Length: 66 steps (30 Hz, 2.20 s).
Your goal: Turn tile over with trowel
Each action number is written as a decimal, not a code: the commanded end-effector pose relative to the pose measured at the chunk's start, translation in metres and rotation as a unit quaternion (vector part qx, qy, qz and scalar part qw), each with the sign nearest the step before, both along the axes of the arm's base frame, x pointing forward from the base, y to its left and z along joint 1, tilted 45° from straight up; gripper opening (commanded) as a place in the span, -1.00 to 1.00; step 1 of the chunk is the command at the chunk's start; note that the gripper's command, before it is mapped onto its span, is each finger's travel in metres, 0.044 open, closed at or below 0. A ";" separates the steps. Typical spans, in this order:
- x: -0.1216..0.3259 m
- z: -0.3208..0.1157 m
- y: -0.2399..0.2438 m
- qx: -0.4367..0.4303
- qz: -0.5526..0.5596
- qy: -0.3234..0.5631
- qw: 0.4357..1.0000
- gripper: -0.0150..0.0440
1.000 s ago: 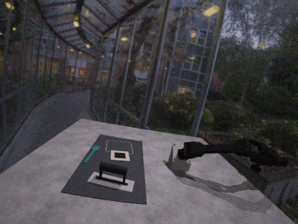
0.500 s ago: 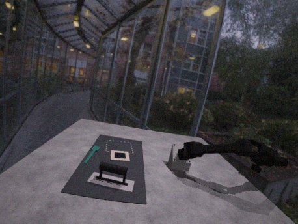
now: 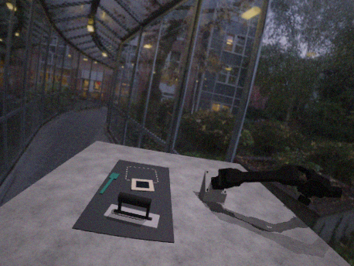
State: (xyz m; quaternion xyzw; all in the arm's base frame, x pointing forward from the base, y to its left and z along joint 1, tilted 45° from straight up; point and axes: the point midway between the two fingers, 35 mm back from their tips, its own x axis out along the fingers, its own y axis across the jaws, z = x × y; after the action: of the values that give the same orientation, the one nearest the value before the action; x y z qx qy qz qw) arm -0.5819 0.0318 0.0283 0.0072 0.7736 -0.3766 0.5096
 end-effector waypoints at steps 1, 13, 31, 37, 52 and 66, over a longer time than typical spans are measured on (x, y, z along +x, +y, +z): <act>0.000 0.000 0.000 0.000 0.000 0.000 1.000 -0.15; 0.000 0.000 0.000 0.000 0.000 0.000 1.000 -0.49; 0.000 0.001 0.004 0.000 -0.004 0.001 1.000 0.20; 0.001 0.005 0.032 0.000 -0.035 0.006 0.999 0.42; 0.008 0.034 0.080 -0.020 -0.141 0.008 0.990 0.42; 0.019 0.062 0.119 -0.044 -0.238 0.013 0.970 0.42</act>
State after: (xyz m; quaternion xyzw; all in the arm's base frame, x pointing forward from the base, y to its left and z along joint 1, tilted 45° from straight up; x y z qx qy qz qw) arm -0.5660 0.1425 0.0819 0.1507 0.7428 -0.5086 0.4084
